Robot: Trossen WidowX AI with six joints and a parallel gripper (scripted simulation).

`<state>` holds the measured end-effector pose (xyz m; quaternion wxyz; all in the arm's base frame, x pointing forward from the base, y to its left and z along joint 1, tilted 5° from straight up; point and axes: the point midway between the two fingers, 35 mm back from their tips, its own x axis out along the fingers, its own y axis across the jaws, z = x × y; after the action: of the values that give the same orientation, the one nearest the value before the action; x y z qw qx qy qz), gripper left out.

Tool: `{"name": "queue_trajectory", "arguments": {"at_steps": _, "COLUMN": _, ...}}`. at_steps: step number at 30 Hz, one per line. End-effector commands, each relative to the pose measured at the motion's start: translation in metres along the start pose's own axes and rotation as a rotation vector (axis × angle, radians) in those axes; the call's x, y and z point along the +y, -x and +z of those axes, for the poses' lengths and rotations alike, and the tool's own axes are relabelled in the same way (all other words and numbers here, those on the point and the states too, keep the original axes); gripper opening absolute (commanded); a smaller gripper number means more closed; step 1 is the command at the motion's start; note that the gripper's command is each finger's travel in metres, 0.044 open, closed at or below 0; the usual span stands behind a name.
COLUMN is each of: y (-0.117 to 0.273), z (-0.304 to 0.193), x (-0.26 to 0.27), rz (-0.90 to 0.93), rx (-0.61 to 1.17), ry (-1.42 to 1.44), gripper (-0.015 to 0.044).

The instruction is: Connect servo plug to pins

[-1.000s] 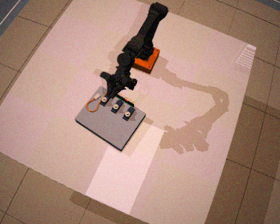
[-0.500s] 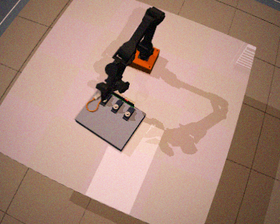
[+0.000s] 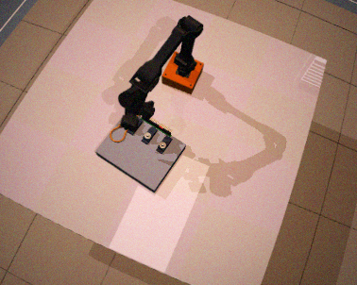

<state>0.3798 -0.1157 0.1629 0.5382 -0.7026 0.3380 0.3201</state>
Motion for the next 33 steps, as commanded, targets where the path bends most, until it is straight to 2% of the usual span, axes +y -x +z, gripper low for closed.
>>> {"name": "queue_trajectory", "arguments": {"at_steps": 1, "y": -0.009, "z": -0.005, "x": 0.009, "rz": 0.066, "rx": -0.032, "ry": 0.132, "gripper": 0.0115}}
{"name": "queue_trajectory", "arguments": {"at_steps": 18, "y": -0.041, "z": -0.023, "x": 0.055, "rz": 0.270, "rx": -0.257, "ry": 0.612, "gripper": 0.0115}}
{"name": "queue_trajectory", "arguments": {"at_steps": 28, "y": -0.053, "z": -0.030, "x": 0.082, "rz": 0.320, "rx": -0.450, "ry": 0.869, "gripper": 0.0115}}
{"name": "queue_trajectory", "arguments": {"at_steps": 33, "y": -0.054, "z": -0.031, "x": 0.084, "rz": 0.321, "rx": -0.464, "ry": 0.885, "gripper": 0.0115}}
